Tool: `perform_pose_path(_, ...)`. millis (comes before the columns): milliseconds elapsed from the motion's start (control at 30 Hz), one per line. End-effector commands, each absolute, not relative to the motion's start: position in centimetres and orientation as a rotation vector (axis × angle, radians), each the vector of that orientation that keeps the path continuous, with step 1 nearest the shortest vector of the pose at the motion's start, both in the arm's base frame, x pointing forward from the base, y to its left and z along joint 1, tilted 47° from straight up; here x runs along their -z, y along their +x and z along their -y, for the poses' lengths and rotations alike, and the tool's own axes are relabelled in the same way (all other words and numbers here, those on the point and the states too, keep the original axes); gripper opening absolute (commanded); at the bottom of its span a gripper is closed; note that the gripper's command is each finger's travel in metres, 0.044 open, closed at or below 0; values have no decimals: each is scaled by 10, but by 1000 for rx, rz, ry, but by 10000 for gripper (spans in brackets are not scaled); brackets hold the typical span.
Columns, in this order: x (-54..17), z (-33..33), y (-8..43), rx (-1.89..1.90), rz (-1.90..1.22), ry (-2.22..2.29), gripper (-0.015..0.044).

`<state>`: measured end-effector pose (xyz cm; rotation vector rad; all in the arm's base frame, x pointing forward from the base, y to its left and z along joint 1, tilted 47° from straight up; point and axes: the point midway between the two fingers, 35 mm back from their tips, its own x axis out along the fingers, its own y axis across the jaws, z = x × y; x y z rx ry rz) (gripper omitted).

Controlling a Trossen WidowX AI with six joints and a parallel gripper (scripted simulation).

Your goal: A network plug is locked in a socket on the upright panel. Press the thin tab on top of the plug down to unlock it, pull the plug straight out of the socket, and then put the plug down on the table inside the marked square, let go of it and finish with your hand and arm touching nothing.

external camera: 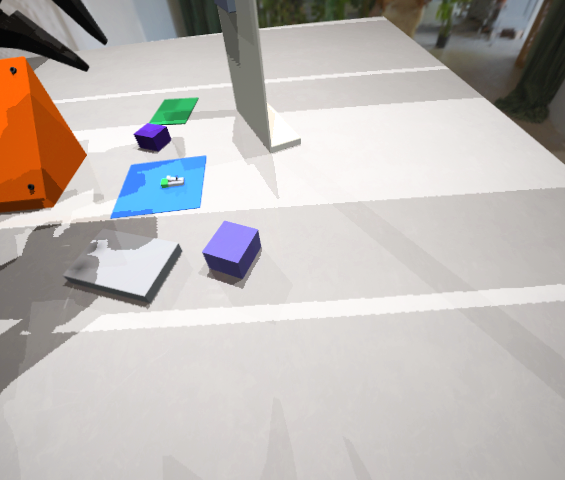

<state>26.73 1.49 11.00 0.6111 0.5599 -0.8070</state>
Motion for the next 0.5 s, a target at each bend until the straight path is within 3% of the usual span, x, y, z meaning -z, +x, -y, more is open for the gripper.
perform_pose_path(0, -118, -23, 267, 818, -558, 606, 156)
perform_pose_path(467, -151, -53, 260, 815, -542, 603, 156)
